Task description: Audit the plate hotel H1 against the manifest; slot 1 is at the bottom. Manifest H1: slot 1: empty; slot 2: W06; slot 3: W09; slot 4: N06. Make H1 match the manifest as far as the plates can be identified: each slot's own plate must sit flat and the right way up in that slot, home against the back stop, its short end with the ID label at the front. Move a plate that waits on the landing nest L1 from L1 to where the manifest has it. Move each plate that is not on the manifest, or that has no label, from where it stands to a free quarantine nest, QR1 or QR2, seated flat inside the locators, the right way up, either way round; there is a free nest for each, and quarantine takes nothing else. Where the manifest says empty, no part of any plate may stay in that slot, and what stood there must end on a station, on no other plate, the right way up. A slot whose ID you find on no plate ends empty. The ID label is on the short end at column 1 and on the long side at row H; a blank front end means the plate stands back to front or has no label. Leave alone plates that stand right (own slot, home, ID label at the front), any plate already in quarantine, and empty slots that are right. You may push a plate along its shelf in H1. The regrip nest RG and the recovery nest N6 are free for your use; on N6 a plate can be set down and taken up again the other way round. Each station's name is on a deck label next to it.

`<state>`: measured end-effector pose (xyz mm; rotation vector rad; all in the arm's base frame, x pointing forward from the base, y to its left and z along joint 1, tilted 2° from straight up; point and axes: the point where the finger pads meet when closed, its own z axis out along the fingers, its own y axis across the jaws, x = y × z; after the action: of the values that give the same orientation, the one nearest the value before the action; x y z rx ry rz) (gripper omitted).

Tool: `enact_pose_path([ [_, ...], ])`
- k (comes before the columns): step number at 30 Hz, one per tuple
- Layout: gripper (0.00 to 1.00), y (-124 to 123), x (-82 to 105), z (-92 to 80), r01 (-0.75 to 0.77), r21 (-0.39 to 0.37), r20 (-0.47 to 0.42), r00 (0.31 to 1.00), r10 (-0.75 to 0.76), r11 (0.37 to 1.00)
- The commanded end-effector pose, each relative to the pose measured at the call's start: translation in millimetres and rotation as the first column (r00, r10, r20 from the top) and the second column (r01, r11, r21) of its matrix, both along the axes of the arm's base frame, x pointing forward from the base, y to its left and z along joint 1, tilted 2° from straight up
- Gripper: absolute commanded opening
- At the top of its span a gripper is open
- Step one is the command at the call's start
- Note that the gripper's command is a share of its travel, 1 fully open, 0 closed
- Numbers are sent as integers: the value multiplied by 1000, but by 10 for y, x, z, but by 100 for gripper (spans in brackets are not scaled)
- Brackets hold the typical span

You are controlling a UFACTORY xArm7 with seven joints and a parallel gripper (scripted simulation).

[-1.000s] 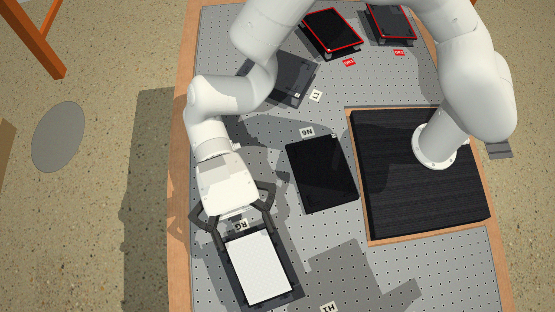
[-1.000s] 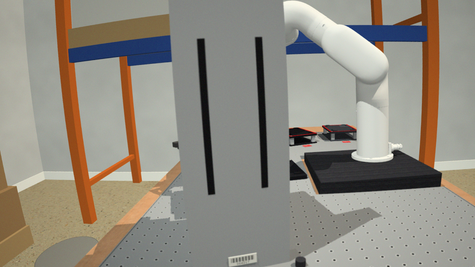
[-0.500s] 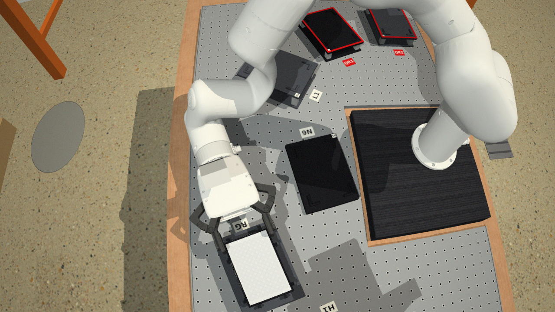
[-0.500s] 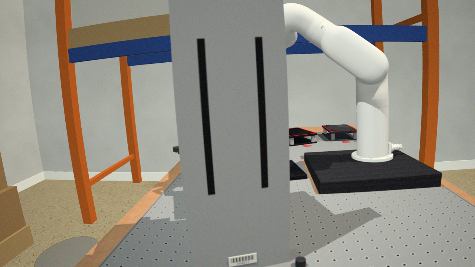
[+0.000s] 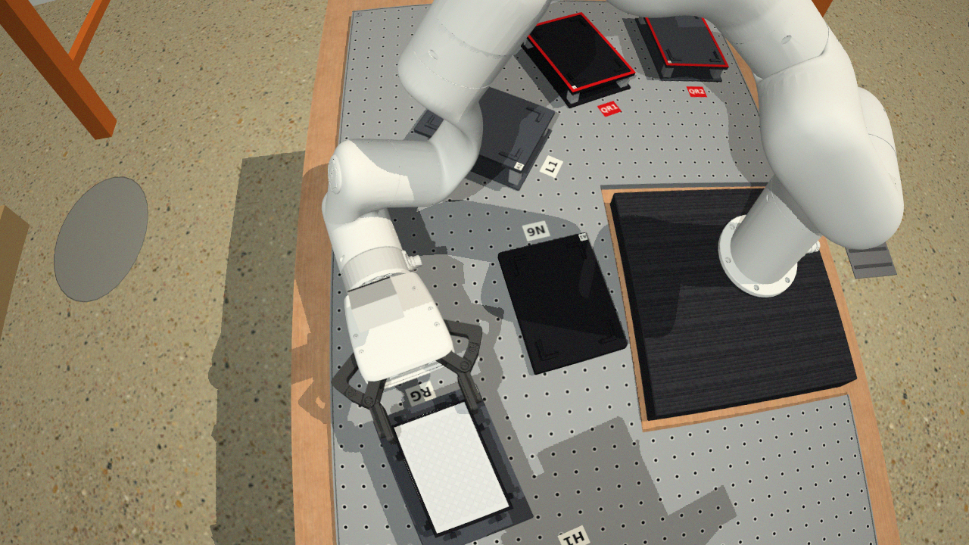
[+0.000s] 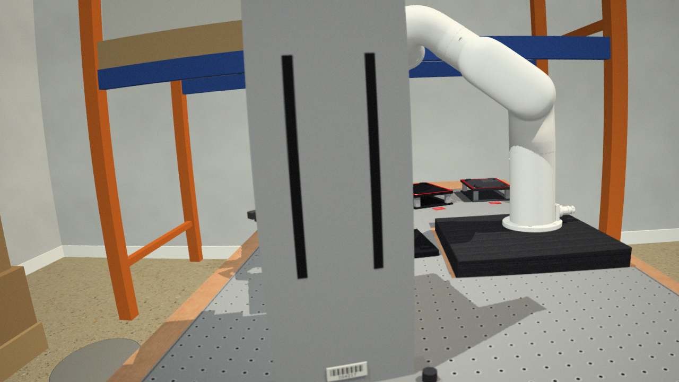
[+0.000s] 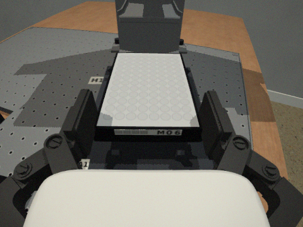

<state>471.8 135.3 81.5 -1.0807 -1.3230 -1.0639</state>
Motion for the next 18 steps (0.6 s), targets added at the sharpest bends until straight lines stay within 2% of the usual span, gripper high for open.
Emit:
enact_pose_path([
  [1,0,0,10,1,0,0,4,1000,0,1000],
  [18,0,-1,10,-49,0,0,4,1000,0,1000],
])
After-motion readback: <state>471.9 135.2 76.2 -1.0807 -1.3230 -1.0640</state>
